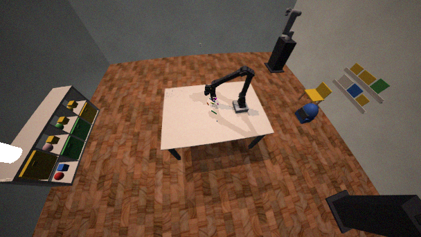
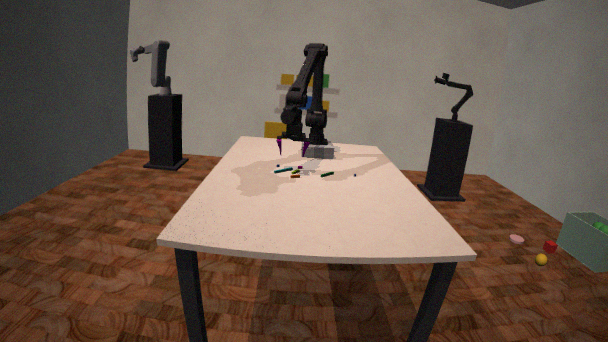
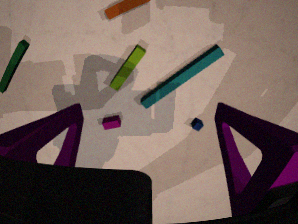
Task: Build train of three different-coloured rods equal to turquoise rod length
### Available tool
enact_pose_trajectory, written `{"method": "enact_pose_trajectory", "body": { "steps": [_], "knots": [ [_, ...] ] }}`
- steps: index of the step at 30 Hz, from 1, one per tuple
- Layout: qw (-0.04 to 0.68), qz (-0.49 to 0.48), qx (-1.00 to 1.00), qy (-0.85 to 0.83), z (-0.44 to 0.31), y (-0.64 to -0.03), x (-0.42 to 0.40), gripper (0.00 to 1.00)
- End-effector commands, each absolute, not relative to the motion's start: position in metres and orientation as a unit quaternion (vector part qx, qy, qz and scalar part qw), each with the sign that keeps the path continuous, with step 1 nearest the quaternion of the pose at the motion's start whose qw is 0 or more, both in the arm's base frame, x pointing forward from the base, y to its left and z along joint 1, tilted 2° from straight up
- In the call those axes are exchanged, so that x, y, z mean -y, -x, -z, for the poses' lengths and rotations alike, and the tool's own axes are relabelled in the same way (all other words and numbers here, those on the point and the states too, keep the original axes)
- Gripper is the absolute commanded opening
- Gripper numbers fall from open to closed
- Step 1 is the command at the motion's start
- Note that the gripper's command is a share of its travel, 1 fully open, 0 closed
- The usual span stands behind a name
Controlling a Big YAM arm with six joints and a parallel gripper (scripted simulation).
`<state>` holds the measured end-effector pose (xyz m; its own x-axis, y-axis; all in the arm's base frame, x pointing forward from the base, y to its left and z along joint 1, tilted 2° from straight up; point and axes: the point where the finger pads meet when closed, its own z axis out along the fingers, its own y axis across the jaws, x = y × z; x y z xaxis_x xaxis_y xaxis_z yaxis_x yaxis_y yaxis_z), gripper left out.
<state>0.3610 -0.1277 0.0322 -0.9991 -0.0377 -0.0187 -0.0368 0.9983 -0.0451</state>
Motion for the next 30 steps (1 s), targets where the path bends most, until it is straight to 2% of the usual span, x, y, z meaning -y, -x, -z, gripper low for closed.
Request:
{"method": "enact_pose_trajectory", "body": {
  "steps": [1, 2, 17, 18, 22, 23, 29, 30],
  "knots": [
    [0.022, 0.028, -0.998, 0.057, -0.041, -0.383, 0.13, 1.0],
    [0.023, 0.029, -0.994, 0.104, -0.043, -0.387, 0.128, 1.0],
    [0.013, 0.028, -0.98, 0.194, -0.038, -0.382, 0.125, 1.0],
    [0.018, 0.032, -0.969, 0.244, -0.043, -0.391, 0.122, 1.0],
    [0.013, 0.029, -0.969, 0.244, -0.038, -0.386, 0.121, 1.0],
    [0.017, 0.032, -0.957, 0.289, -0.042, -0.393, 0.121, 1.0],
    [0.011, 0.029, -0.958, 0.286, -0.037, -0.386, 0.122, 1.0],
    [0.015, 0.033, -0.942, 0.333, -0.042, -0.395, 0.119, 1.0]
  ]
}}
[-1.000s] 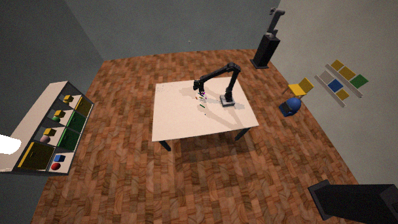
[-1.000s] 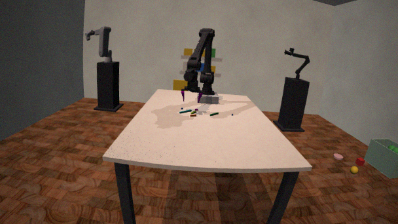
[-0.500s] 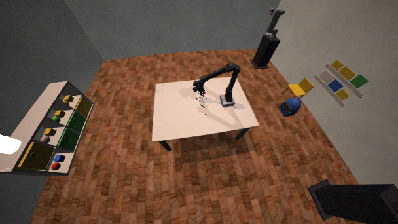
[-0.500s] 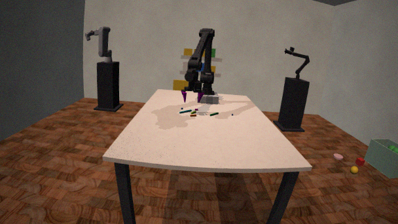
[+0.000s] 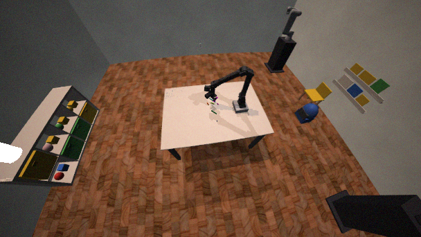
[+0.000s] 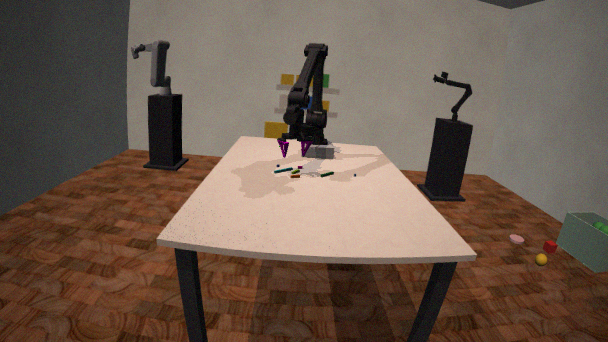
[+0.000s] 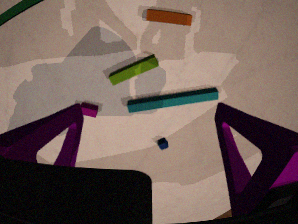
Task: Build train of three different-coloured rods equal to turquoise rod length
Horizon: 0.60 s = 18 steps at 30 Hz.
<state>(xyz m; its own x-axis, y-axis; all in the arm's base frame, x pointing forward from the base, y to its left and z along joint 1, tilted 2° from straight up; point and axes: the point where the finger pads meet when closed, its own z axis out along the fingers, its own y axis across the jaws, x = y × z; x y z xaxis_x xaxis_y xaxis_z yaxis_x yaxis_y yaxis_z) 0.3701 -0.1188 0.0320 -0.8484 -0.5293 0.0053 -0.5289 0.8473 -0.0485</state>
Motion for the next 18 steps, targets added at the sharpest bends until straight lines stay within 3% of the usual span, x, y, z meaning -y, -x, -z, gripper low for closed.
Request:
{"method": "enact_pose_trajectory", "body": {
  "steps": [1, 18],
  "knots": [
    [0.015, 0.033, -0.942, 0.333, -0.042, -0.395, 0.119, 1.0],
    [0.011, 0.034, -0.89, 0.454, -0.042, -0.399, 0.113, 1.0]
  ]
}}
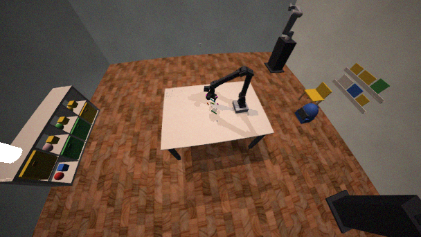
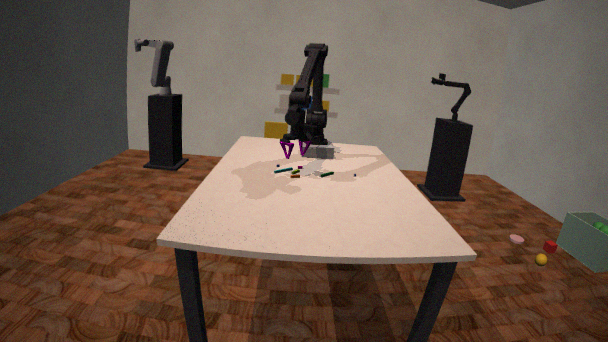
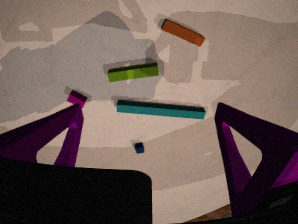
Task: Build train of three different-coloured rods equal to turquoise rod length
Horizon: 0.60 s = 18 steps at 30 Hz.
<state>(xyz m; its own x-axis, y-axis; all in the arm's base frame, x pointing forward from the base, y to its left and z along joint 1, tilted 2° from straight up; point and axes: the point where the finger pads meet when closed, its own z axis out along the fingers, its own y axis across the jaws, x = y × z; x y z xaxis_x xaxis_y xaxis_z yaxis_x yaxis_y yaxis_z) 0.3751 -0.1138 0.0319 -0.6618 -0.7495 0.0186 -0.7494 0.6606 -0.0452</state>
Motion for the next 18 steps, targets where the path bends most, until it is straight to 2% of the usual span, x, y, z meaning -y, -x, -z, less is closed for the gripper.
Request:
{"method": "enact_pose_trajectory", "body": {
  "steps": [1, 18],
  "knots": [
    [0.009, 0.033, -0.89, 0.454, -0.04, -0.397, 0.113, 1.0],
    [0.004, 0.034, -0.797, 0.603, -0.041, -0.404, 0.106, 1.0]
  ]
}}
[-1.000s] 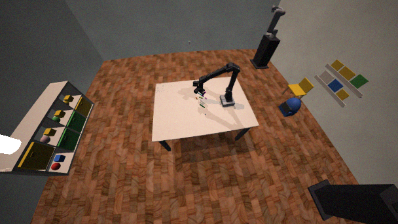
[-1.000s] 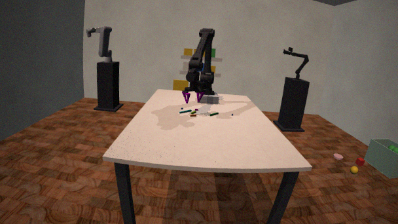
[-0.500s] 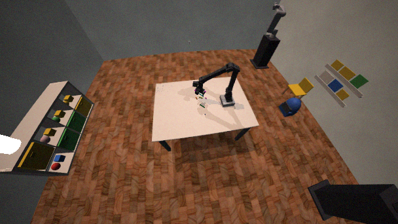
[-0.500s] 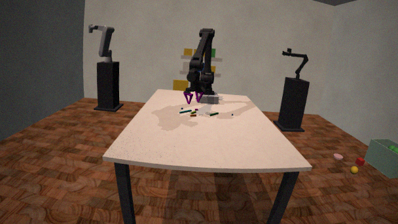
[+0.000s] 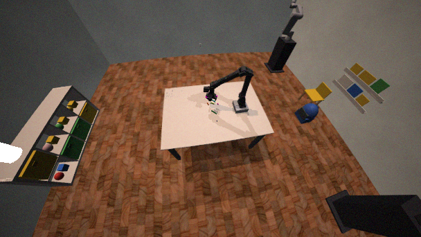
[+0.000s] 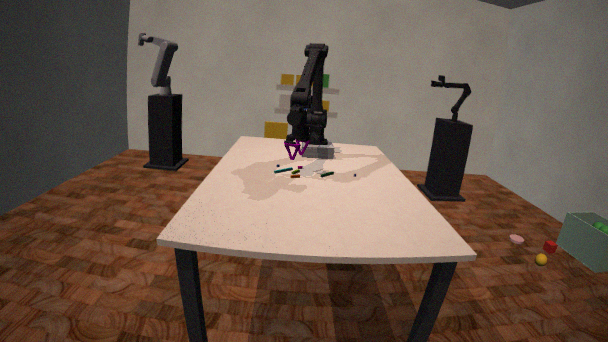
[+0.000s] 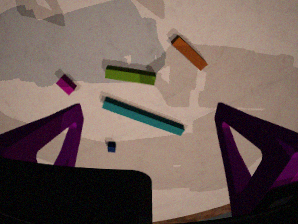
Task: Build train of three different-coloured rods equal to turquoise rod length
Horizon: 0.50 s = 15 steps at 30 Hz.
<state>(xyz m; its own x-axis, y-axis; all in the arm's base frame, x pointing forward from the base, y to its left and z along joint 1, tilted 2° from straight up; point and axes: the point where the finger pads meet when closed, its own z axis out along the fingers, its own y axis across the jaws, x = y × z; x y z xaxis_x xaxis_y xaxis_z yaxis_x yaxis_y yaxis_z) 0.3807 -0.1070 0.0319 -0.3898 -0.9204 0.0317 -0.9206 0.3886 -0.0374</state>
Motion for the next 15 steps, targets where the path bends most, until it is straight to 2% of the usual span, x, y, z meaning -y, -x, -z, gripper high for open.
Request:
{"method": "enact_pose_trajectory", "body": {
  "steps": [1, 15],
  "knots": [
    [-0.005, -0.035, 0.797, -0.603, -0.0413, -0.4047, 0.1061, 1.0],
    [0.003, -0.03, 0.716, -0.697, -0.0374, -0.4027, 0.1028, 1.0]
  ]
}}
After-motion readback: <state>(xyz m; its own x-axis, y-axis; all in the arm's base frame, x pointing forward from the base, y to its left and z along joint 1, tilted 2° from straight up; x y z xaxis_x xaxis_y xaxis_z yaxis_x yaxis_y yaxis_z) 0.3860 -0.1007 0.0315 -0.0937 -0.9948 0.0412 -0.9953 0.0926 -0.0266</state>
